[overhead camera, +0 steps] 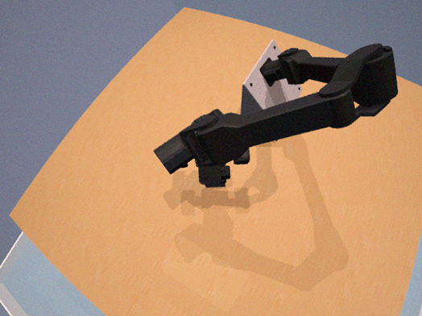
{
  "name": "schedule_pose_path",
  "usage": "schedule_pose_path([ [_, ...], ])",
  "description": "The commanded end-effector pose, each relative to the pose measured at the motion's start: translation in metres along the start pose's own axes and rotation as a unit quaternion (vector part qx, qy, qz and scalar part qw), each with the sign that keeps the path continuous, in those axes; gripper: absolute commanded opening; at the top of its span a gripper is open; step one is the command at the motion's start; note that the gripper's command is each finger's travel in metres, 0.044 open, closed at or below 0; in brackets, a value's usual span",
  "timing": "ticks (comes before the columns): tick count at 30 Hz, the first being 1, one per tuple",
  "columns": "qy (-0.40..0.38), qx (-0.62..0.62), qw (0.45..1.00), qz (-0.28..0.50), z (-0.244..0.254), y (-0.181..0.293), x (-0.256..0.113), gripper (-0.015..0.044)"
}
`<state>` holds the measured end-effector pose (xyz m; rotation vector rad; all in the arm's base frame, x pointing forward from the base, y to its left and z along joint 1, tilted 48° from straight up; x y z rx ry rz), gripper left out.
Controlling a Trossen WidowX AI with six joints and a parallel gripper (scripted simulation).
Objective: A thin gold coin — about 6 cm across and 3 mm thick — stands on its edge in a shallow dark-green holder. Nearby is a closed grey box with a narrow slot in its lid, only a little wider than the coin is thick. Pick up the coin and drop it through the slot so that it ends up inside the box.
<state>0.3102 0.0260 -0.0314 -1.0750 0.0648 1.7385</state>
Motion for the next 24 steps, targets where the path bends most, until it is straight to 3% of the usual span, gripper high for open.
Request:
schedule_pose_path([
  [1, 0.0, 0.0, 1.0, 0.0, 0.0, 0.0, 0.0, 0.0026],
  [6, 0.0, 0.0, 1.0, 0.0, 0.0, 0.0, 0.0, 0.0157],
  [15, 0.0, 0.0, 1.0, 0.0, 0.0, 0.0, 0.0, 0.0161],
  [24, 0.0, 0.001, 1.0, 0.0, 0.0, 0.001, -0.021, 0.0397],
])
Point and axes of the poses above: the point midway between the two fingers, 35 mm back from their tips, its own x axis out along the fingers, its own z axis across the jaws, y = z × x, the point moved 2 cm from there along -x, back along the fingers, and after that the axes turned 3 degrees about -x, right-handed, at the moved point
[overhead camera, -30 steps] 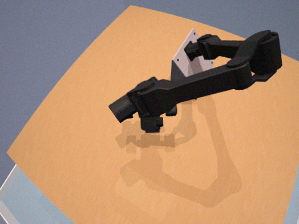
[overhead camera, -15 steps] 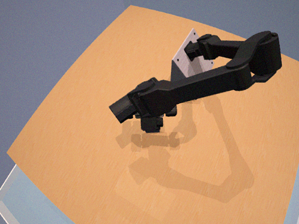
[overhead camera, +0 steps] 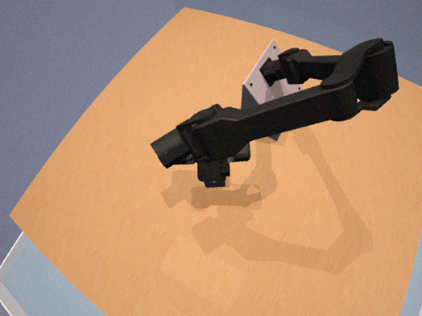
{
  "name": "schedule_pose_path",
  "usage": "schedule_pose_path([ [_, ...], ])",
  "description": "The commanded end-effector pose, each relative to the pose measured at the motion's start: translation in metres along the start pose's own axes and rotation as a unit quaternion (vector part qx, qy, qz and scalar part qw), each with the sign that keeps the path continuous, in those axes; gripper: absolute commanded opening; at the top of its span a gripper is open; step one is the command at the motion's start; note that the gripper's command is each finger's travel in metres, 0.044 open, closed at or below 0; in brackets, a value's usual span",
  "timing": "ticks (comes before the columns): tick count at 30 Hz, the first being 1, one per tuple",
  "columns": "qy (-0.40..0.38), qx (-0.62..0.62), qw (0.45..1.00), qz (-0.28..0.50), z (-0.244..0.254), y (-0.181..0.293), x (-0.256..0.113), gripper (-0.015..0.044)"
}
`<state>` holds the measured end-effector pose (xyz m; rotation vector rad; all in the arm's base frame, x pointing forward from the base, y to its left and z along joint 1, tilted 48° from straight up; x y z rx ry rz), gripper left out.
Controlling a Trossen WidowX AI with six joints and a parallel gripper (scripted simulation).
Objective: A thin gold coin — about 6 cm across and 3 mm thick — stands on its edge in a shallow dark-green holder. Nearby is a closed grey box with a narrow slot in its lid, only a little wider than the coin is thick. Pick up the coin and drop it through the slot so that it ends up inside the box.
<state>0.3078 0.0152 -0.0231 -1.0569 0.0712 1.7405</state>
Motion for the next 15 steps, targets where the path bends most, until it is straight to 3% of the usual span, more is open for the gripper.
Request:
schedule_pose_path([
  [1, 0.004, -0.005, 1.0, 0.0, -0.001, -0.002, -0.017, 0.0423],
  [4, -0.001, -0.001, 1.0, -0.001, 0.002, 0.001, -0.045, 0.044],
  [15, -0.001, -0.001, 1.0, -0.001, 0.002, 0.001, -0.045, 0.044],
])
Point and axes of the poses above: the point midway between the two fingers, 35 mm back from their tips, its own x axis out along the fingers, its own z axis across the jaws, y = z × x, the point moved 2 cm from there along -x, back along the fingers, and after that the axes turned 3 degrees about -x, right-handed, at the moved point
